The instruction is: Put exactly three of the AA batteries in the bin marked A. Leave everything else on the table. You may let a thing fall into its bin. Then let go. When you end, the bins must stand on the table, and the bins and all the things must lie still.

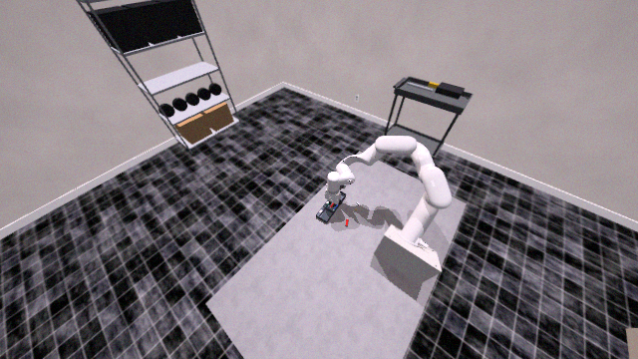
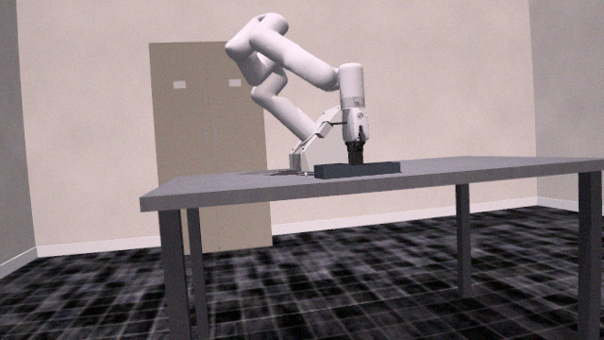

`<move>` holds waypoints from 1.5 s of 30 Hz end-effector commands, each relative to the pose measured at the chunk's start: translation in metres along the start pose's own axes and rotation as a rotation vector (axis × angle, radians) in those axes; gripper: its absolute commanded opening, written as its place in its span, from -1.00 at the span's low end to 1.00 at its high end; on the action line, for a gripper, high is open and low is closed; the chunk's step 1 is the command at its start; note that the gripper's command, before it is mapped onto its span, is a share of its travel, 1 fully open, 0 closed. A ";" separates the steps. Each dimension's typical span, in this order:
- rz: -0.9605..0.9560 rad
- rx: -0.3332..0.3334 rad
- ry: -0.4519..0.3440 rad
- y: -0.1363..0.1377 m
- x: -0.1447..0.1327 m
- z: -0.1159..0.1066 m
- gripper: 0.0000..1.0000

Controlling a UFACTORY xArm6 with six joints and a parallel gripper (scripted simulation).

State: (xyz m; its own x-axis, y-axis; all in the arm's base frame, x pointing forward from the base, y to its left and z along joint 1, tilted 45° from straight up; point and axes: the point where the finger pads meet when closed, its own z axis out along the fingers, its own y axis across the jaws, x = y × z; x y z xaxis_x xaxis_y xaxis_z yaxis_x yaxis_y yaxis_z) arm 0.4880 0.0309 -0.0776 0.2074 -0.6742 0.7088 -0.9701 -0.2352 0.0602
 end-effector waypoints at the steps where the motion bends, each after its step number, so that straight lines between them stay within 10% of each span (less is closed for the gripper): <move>1: 0.001 0.004 -0.001 -0.001 0.000 -0.002 -0.44; 20: 0.001 0.004 -0.001 -0.001 0.000 -0.031 -0.44; 21: 0.001 0.004 -0.001 -0.001 0.000 -0.035 1.00; 45: 0.001 0.004 -0.001 -0.001 0.000 -0.119 1.00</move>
State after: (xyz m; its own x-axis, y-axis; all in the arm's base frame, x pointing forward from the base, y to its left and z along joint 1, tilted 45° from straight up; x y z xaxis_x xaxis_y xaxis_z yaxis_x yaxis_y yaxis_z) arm 0.4750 0.1039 -0.0047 0.2078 -0.6748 0.7082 -0.9699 -0.2360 0.0597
